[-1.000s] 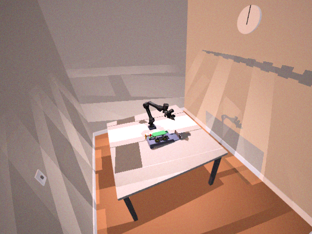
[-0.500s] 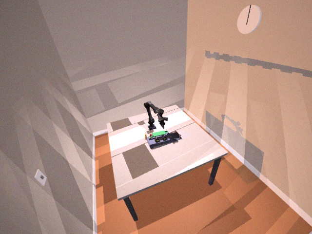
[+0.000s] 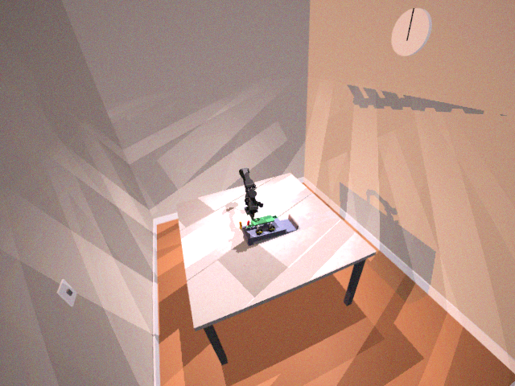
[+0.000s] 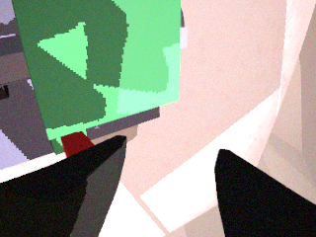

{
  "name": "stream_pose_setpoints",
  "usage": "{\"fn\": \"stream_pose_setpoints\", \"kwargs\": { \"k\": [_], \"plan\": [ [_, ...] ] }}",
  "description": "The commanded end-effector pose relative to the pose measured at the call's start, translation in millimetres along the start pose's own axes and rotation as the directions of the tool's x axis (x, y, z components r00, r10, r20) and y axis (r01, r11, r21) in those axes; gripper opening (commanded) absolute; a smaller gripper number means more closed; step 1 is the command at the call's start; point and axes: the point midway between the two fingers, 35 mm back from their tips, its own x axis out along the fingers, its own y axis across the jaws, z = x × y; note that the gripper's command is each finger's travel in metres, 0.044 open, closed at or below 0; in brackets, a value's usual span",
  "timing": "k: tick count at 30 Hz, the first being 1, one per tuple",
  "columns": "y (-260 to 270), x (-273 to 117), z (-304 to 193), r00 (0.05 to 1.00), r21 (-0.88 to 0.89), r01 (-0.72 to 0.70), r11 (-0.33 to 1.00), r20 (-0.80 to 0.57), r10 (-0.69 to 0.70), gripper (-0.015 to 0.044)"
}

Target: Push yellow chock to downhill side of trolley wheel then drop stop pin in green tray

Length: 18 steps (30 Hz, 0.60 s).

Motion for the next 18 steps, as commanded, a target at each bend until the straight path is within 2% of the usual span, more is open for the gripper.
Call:
{"fn": "stream_pose_setpoints", "kwargs": {
  "k": [1, 9, 18],
  "plan": [
    [15, 3, -25, 0.997, -0.04, -0.079, 0.996, -0.022, 0.078, 0.019],
    [55, 7, -51, 0.967, -0.196, -0.253, 0.948, -0.012, 0.255, 0.019],
    [125, -5, -80, 0.847, -0.45, -0.437, 0.779, 0.087, 0.525, 0.019]
  ]
}}
